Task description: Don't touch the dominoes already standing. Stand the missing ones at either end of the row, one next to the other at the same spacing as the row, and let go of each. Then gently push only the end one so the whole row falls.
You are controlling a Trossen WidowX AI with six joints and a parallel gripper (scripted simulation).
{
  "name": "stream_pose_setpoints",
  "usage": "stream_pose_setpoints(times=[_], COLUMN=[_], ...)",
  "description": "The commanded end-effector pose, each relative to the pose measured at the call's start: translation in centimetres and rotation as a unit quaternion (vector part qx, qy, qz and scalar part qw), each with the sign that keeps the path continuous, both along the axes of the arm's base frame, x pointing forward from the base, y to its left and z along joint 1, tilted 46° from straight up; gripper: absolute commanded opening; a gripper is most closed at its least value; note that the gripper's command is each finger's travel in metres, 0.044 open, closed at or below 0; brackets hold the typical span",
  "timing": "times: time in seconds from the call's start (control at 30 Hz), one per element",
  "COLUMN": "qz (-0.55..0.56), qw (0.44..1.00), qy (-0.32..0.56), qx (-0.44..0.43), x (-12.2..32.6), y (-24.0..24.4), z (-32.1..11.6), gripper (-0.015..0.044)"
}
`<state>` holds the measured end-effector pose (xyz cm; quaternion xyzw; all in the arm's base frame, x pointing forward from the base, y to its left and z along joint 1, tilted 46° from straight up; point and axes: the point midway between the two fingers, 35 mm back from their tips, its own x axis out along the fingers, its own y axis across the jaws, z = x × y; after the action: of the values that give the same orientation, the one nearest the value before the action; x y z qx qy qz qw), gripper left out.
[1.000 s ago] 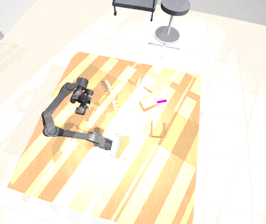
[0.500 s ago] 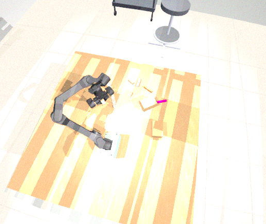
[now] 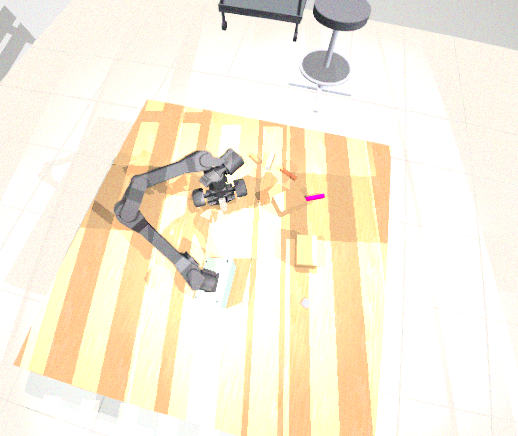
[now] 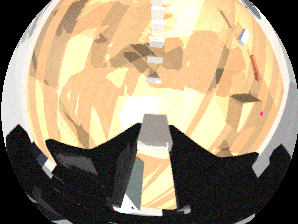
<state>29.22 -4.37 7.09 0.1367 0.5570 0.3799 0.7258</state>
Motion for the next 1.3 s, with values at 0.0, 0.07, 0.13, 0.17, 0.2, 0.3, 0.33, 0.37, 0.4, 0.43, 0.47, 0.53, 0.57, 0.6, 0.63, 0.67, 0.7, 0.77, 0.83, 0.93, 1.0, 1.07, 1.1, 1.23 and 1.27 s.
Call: stream_pose_setpoints(times=[0.0,0.07,0.13,0.17,0.2,0.3,0.33,0.37,0.4,0.43,0.47,0.53,0.57,0.6,0.63,0.67,0.7,0.77,0.83,0.93,1.0,1.07,1.1,1.23,1.27], qz=[-0.001,-0.001,-0.002,-0.002,-0.002,-0.002,-0.001,-0.001,-0.001,-0.001,-0.001,0.000,0.000,0.000,0.000,0.000,0.000,0.000,0.000,0.000,0.000,0.000,0.000,0.000,0.000], qw=[1.000,1.000,1.000,1.000,1.000,1.000,1.000,1.000,1.000,1.000,1.000,1.000,1.000,1.000,1.000,1.000,1.000,1.000,1.000,1.000,1.000,1.000,1.000,1.000,1.000], qy=[0.006,0.006,0.006,0.006,0.005,0.005,0.005,0.005,0.005,0.005,0.005,0.005,0.005,0.005,0.005,0.005,0.005,0.005,0.005,0.005,0.005,0.005,0.005,0.005,0.005], qx=[0.004,0.003,0.003,0.003,0.003,0.004,0.005,0.005,0.006,0.007,0.008,0.010,0.010,0.010,0.010,0.010,0.010,0.010,0.010,0.010,0.010,0.010,0.010,0.010,0.010], x=[0.3,0.5,0.6,0.7,0.7,0.8,0.8,0.7,0.7,0.7,0.6,0.5,0.4,0.4,0.4,0.4,0.4,0.4,0.4,0.4,0.4,0.4,0.4,0.4,0.4], y=[1.4,2.2,3.1,3.5,3.9,5.2,5.6,6.0,6.5,6.9,7.3,8.1,8.4,8.4,8.4,8.4,8.4,8.4,8.4,8.4,8.4,8.4,8.4,8.4,8.4], z=[-1.6,-2.5,-3.3,-3.7,-4.1,-5.2,-5.5,-5.9,-6.2,-6.6,-6.9,-7.5,-7.7,-7.7,-7.7,-7.7,-7.7,-7.7,-7.7,-7.7,-7.7,-7.7,-7.7,-7.7,-7.7], gripper=[0.0107,0.0107,0.0107,0.0107,0.0107,0.0107,0.0107,0.0107,0.0107,0.0107,0.0107,0.0107,0.0107,0.0107,0.0107,0.0107,0.0107,0.0107,0.0107,0.0107,0.0133,0.0186,0.0212,0.0317,0.0343])
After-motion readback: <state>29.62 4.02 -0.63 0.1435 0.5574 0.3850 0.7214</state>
